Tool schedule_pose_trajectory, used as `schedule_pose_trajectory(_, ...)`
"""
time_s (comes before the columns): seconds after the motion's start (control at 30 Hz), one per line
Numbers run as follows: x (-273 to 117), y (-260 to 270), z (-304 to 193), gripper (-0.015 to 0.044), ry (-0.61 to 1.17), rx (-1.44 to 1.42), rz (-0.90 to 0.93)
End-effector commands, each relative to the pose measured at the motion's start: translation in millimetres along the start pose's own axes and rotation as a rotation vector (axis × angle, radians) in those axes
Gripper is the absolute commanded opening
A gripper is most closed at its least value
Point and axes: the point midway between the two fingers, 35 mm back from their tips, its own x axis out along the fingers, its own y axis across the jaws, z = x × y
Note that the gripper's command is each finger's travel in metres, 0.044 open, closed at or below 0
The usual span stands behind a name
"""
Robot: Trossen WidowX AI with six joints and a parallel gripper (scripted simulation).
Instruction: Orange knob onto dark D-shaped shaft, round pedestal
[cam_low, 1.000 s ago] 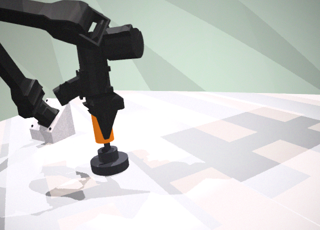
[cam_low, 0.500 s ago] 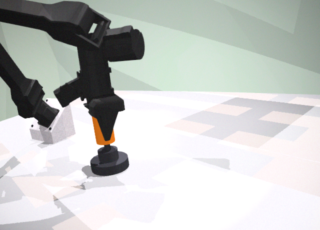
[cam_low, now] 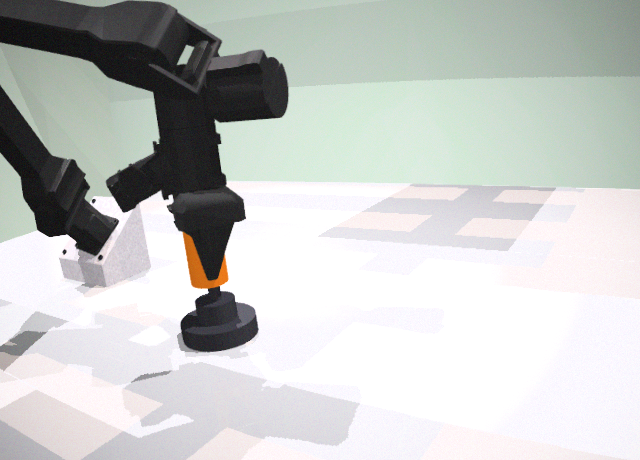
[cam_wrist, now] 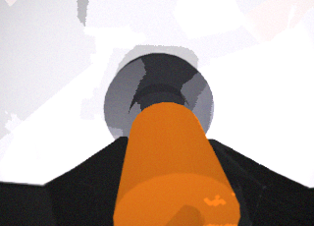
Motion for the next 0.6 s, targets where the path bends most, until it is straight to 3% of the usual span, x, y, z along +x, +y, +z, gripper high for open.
schedule_pose_trajectory(0.0,-3.3,-0.3,-2.0,0.0,0.005,0.094,0.004)
schedule_pose_trajectory(0.57,-0.2,1.4,-1.4,0.0,0.005,0.176,0.004)
